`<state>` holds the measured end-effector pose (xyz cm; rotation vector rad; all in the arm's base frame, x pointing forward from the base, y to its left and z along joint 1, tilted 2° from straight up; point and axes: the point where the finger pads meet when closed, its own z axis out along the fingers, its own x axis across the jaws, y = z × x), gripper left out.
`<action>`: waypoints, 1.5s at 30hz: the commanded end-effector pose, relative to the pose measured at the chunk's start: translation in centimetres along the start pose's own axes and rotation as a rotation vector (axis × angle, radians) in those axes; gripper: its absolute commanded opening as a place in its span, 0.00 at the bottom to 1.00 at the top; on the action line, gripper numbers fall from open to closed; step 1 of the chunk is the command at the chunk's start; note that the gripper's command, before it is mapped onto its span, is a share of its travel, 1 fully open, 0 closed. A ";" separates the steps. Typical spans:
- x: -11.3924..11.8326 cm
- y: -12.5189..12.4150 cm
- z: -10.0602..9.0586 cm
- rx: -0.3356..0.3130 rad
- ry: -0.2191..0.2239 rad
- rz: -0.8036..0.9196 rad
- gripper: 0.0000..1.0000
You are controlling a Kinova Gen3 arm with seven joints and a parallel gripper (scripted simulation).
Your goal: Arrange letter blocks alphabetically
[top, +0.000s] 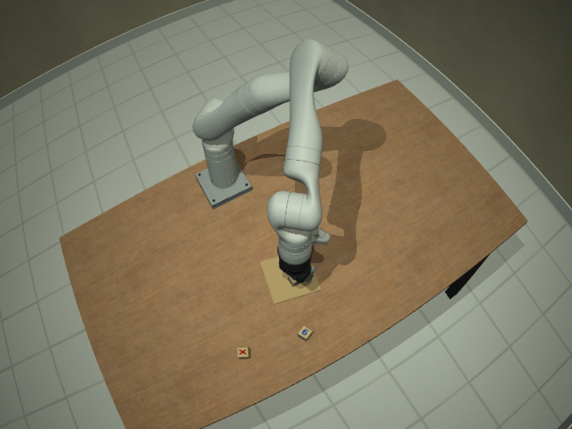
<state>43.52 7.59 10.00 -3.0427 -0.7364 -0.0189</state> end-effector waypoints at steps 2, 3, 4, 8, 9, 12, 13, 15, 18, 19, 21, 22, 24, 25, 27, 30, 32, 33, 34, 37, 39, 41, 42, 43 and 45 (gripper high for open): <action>1.0 4.8 0.2 -0.006 -0.005 -0.071 1.00; 1.2 5.8 0.3 -0.005 -0.006 -0.107 1.00; 1.4 6.9 0.3 -0.005 -0.007 -0.143 1.00; 2.0 11.1 0.4 -0.002 -0.009 -0.291 1.00; 2.1 12.2 0.5 -0.001 -0.009 -0.327 1.00; 2.2 13.3 0.5 0.000 -0.008 -0.363 1.00; 2.2 14.4 0.5 0.000 -0.007 -0.398 1.00; 2.2 16.5 0.5 0.001 -0.005 -0.465 1.00; 2.1 19.4 0.6 0.001 0.000 -0.554 1.00; 2.0 20.3 0.6 0.001 0.002 -0.581 1.00; 1.9 21.9 0.6 0.000 0.005 -0.629 1.00; 1.8 22.6 0.6 0.000 0.007 -0.650 1.00; 1.6 23.9 0.6 -0.002 0.010 -0.687 1.00; 1.5 24.4 0.6 -0.002 0.012 -0.702 1.00; 1.4 25.3 0.5 -0.003 0.014 -0.726 1.00; 1.3 25.6 0.5 -0.004 0.015 -0.736 1.00; 1.2 26.1 0.5 -0.005 0.016 -0.749 1.00; 1.2 26.2 0.5 -0.005 0.017 -0.754 1.00; 1.2 26.3 0.5 -0.005 0.017 -0.757 1.00; 1.1 26.5 0.5 -0.006 0.018 -0.760 1.00; 1.1 26.5 0.5 -0.006 0.018 -0.760 1.00; 1.1 26.5 0.5 -0.006 0.018 -0.760 1.00; 1.1 26.5 0.5 -0.006 0.018 -0.760 1.00; 1.1 26.5 0.5 -0.006 0.018 -0.760 1.00; 1.1 26.5 0.5 -0.006 0.018 -0.760 1.00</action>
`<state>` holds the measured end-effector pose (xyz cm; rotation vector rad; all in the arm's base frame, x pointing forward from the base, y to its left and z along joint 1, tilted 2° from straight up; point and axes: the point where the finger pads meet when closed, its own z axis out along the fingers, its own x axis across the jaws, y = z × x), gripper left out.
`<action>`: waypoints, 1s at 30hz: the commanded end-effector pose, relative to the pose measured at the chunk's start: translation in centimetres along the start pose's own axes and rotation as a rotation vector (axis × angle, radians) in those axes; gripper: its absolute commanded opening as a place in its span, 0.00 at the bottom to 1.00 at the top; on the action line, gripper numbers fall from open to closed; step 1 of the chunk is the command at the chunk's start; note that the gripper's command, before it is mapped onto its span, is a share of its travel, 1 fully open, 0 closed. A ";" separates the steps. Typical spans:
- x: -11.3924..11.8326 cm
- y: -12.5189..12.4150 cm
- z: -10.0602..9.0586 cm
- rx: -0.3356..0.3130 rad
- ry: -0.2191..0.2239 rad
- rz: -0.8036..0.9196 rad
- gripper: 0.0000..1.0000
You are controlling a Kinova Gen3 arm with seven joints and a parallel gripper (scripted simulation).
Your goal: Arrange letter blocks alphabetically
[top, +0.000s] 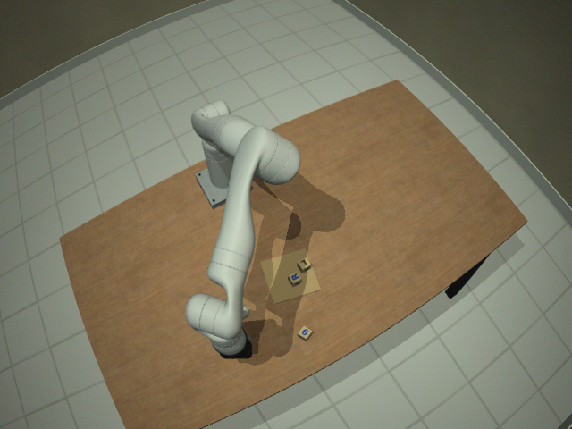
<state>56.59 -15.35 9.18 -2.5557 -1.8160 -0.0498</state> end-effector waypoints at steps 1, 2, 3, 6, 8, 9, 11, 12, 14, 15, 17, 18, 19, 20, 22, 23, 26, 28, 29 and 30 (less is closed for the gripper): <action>0.0 0.1 -0.1 -0.002 0.000 0.000 1.00; 0.0 0.1 -0.1 -0.002 0.000 0.000 1.00; 0.0 0.1 -0.1 -0.002 0.000 0.000 1.00; 0.0 0.1 -0.1 -0.002 0.000 0.000 1.00; 0.0 0.1 -0.1 -0.002 0.000 0.000 1.00; 0.0 0.1 -0.1 -0.002 0.000 0.000 1.00; 0.0 0.1 -0.1 -0.002 0.000 0.000 1.00; 0.0 0.1 -0.1 -0.002 0.000 0.000 1.00; 0.0 0.1 -0.1 -0.002 0.000 0.000 1.00; 0.0 0.1 0.0 -0.002 0.000 0.000 1.00; 0.0 0.1 0.0 -0.002 0.000 0.000 1.00; 0.0 0.1 0.0 -0.002 0.000 0.000 1.00; 0.0 0.1 0.0 -0.002 0.000 0.000 1.00; 0.0 0.1 0.1 -0.002 0.000 0.000 1.00; 0.0 0.1 0.2 -0.002 0.000 0.000 1.00; 0.0 0.1 0.3 -0.002 0.000 0.000 1.00; 0.0 0.1 0.5 -0.002 0.000 0.000 1.00; 0.0 0.1 0.7 -0.002 0.000 0.000 1.00; 0.0 0.1 0.8 -0.002 0.000 0.000 1.00; 0.0 0.1 0.9 -0.002 0.000 0.000 1.00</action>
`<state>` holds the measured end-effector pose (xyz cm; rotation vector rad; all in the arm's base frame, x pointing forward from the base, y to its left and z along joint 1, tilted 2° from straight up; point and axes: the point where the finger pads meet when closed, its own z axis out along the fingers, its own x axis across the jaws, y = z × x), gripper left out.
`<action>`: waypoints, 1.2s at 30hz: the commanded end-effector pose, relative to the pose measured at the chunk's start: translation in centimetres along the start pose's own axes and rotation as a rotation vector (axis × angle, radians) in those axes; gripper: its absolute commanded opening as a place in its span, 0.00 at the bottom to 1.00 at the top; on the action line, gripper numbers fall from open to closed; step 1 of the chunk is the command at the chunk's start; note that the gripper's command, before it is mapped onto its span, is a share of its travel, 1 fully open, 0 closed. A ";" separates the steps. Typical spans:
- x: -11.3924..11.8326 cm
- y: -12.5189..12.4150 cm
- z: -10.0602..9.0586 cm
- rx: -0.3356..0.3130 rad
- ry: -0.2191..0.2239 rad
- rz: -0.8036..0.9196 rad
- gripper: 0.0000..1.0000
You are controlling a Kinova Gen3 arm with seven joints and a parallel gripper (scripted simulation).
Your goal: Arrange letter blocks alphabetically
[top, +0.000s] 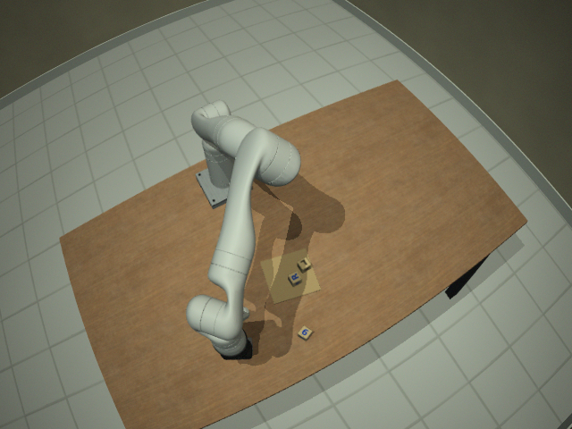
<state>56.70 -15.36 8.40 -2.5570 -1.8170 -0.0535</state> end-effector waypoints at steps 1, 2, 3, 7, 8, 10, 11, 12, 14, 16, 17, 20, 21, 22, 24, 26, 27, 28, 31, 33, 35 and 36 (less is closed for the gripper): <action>0.0 0.0 0.3 0.001 -0.001 0.001 1.00; 0.0 0.0 0.4 0.001 -0.001 0.001 1.00; 0.0 0.0 0.6 0.001 -0.001 0.001 1.00; 0.0 0.0 0.9 0.001 -0.001 0.001 1.00; 0.0 0.0 1.0 0.001 -0.001 0.001 1.00; 0.0 0.0 1.3 0.001 -0.001 0.001 1.00; 0.0 0.0 1.5 0.001 -0.001 0.001 1.00; 0.0 0.0 1.6 0.001 -0.001 0.001 1.00; 0.0 0.0 2.0 0.001 -0.001 0.001 1.00; 0.0 0.0 2.3 0.001 -0.001 0.001 1.00; 0.0 0.0 2.4 0.001 -0.001 0.001 1.00; 0.0 0.0 2.9 0.001 -0.001 0.001 1.00; 0.0 0.0 2.9 0.001 -0.001 0.001 1.00; 0.0 0.0 2.9 0.001 -0.001 0.001 1.00; 0.0 0.0 3.2 0.001 -0.001 0.001 1.00; 0.0 0.0 3.4 0.001 -0.001 0.001 1.00; 0.0 0.0 3.5 0.001 -0.001 0.001 1.00; 0.0 0.0 3.6 0.001 -0.001 0.001 1.00; 0.0 0.0 3.9 0.001 -0.001 0.001 1.00; 0.0 0.0 4.1 0.001 -0.001 0.001 1.00; 0.0 0.0 4.2 0.001 -0.001 0.001 1.00; 0.0 0.0 4.2 0.001 -0.001 0.001 1.00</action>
